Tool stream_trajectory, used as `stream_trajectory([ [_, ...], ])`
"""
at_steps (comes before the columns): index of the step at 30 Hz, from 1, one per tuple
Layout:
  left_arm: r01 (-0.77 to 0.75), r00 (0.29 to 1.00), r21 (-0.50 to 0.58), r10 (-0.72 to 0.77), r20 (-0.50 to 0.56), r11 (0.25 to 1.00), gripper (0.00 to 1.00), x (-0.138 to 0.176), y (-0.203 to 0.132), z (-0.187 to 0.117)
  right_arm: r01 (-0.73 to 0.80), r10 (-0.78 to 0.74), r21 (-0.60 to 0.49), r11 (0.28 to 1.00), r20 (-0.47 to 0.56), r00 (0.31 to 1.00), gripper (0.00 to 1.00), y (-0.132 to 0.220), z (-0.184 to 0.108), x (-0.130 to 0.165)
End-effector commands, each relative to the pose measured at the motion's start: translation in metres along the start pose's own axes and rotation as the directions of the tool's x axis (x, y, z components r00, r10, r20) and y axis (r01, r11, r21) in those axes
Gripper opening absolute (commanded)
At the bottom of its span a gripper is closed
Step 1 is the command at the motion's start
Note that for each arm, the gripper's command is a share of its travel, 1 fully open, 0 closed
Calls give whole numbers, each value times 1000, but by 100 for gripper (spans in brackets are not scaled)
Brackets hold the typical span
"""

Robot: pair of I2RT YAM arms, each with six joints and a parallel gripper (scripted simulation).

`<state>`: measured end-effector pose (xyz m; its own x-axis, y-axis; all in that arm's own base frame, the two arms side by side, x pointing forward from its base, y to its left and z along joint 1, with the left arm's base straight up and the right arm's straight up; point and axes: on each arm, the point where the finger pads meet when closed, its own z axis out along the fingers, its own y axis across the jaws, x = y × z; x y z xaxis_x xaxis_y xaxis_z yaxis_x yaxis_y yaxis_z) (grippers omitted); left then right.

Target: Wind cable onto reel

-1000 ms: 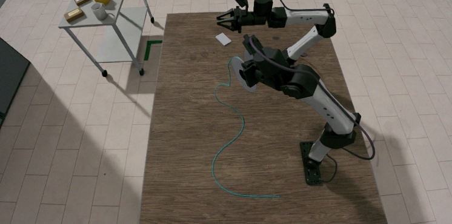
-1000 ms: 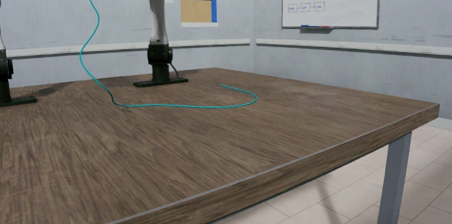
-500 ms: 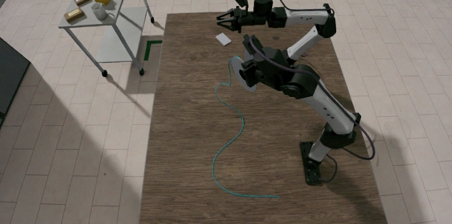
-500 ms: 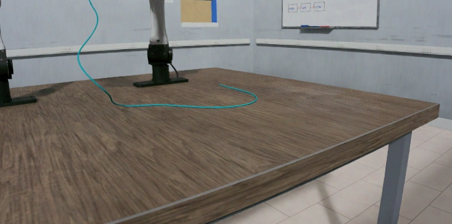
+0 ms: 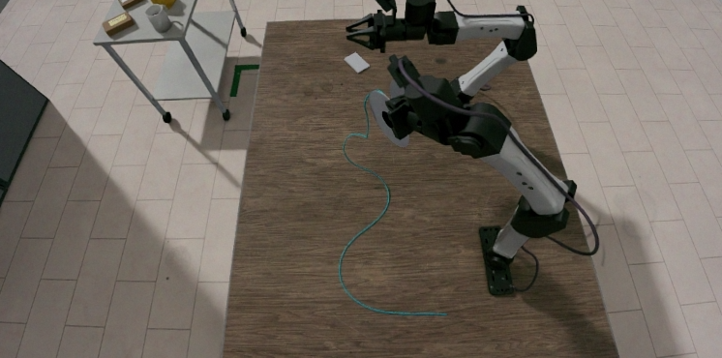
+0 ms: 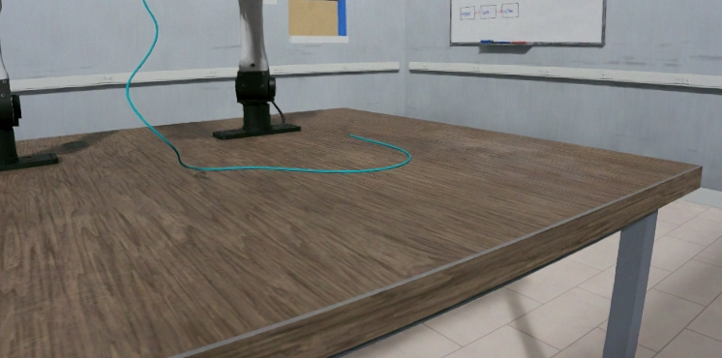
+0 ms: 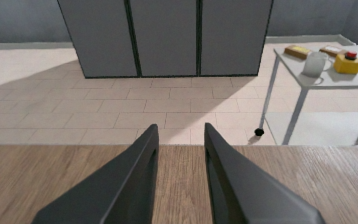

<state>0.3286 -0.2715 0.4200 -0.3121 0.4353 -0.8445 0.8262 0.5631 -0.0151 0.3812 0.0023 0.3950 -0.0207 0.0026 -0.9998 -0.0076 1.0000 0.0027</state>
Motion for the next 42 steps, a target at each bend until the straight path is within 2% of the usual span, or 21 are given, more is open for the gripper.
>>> stream_trajectory([
  [1, -19, 998, -8, 19, 65, 1000, 0, -18, 3, -7, 7, -7, 24, 1000, 31, 999, 30, -6, -5, -8],
  [42, -14, 999, -5, 14, 52, 1000, 0, -18, 4, -3, 7, -7, 24, 1000, 31, 999, 30, -6, -5, -8],
])
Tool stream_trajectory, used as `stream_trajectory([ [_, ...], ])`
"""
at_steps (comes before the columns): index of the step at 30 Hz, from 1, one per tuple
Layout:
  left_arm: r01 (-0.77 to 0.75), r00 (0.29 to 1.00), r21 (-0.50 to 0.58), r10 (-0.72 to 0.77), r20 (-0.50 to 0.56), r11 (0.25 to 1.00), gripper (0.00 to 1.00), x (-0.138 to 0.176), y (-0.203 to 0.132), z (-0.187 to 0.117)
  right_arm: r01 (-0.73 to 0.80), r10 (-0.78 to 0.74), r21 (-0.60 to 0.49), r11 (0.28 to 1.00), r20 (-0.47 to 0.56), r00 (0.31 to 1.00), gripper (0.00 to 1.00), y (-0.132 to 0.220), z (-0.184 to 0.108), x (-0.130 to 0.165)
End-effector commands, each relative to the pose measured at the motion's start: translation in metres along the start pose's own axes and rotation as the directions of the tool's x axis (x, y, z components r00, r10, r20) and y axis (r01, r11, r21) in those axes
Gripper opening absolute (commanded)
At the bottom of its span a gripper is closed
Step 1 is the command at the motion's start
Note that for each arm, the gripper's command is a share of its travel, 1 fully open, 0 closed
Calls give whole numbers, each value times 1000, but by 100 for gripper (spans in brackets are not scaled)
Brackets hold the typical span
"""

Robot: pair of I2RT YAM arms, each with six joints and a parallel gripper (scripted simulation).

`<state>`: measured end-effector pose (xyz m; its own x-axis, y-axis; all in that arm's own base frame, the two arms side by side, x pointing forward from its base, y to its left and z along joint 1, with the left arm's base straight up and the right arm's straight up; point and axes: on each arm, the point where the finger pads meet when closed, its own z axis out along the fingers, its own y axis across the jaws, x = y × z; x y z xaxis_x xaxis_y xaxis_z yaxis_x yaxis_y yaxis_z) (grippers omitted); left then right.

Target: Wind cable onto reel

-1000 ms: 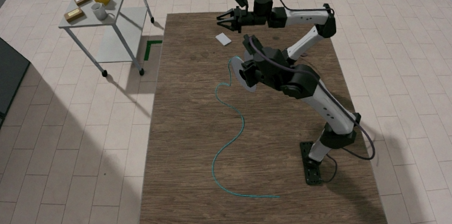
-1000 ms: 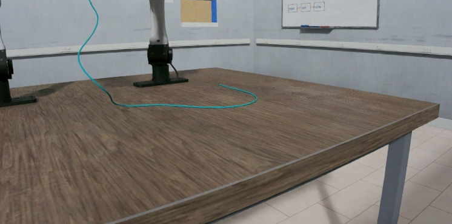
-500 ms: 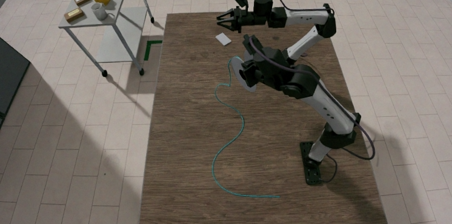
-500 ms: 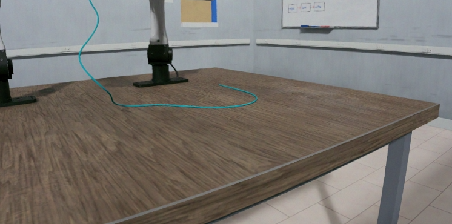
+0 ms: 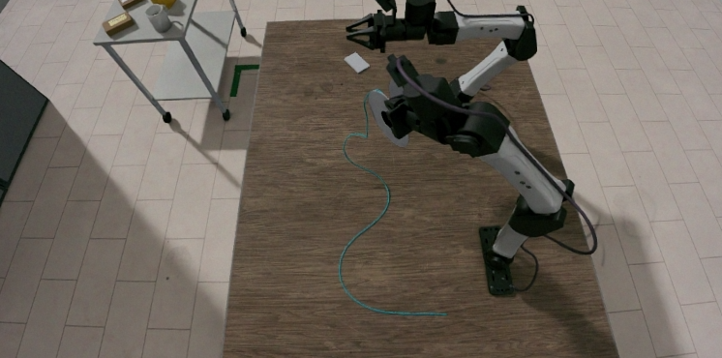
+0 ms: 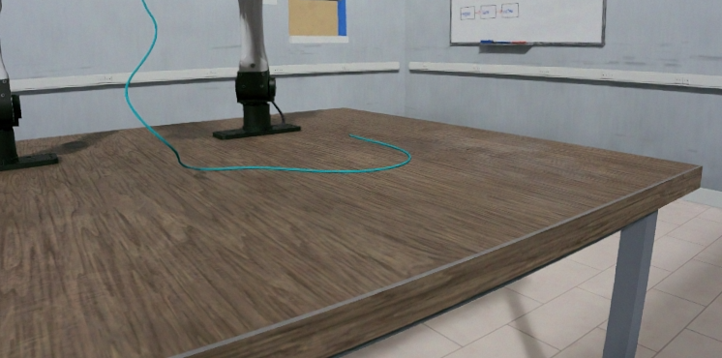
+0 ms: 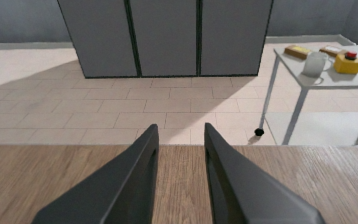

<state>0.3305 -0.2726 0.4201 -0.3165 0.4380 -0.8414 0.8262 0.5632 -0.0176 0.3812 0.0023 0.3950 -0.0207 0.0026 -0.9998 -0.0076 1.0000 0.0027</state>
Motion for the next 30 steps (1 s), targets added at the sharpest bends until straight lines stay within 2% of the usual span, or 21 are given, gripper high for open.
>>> stream_trajectory([
  [1, -14, 998, -5, 14, 53, 1000, 0, -17, 2, -7, 7, -7, 24, 1000, 31, 999, 30, -6, -5, -8],
  [30, -4, 999, 0, 4, 33, 1000, 0, -30, 2, -16, 7, -7, 24, 1000, 31, 999, 30, -6, -5, -8],
])
